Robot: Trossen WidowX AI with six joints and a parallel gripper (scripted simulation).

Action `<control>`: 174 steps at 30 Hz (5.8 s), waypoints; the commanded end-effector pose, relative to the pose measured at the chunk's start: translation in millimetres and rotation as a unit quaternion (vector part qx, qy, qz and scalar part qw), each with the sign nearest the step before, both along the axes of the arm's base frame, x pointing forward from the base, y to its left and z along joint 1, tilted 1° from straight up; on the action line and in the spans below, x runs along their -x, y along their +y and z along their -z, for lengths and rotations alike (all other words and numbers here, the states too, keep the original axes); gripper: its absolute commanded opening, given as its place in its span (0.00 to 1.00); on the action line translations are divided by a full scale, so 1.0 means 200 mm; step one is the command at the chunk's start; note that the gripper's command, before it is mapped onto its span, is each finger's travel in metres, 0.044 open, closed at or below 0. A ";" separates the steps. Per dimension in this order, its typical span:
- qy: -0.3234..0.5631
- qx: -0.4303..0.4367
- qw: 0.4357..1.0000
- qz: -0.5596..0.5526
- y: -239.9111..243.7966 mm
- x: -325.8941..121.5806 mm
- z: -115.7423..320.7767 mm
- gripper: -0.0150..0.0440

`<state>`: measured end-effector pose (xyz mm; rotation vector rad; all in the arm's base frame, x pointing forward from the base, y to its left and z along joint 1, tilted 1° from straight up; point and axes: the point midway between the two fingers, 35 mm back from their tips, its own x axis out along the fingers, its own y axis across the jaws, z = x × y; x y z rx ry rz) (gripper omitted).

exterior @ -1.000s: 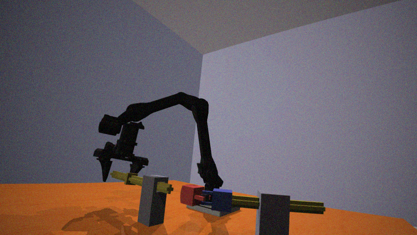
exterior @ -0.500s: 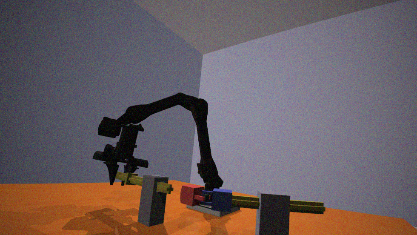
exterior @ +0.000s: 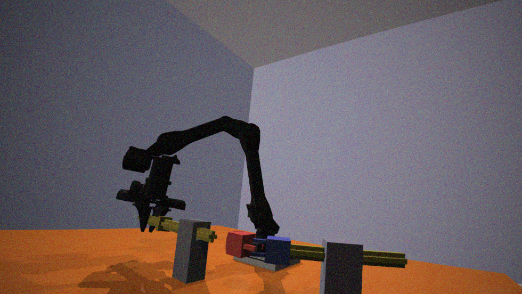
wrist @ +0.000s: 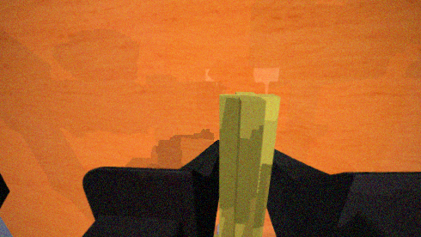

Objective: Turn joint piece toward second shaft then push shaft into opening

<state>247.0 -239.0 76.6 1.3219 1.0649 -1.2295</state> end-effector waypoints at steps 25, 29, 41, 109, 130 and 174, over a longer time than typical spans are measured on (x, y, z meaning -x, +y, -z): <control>0.000 0.000 1.000 0.000 0.00 0.00 0.00 0.37; 0.000 0.000 1.000 0.000 0.00 0.00 0.00 0.37; 0.000 0.000 1.000 0.000 0.00 0.00 0.00 0.37; 0.046 -0.007 0.999 0.002 0.14 -0.02 0.01 0.25; 0.046 -0.008 0.999 0.002 0.30 -0.04 0.01 0.25; 0.048 -0.008 0.999 0.002 0.45 -0.06 0.01 0.46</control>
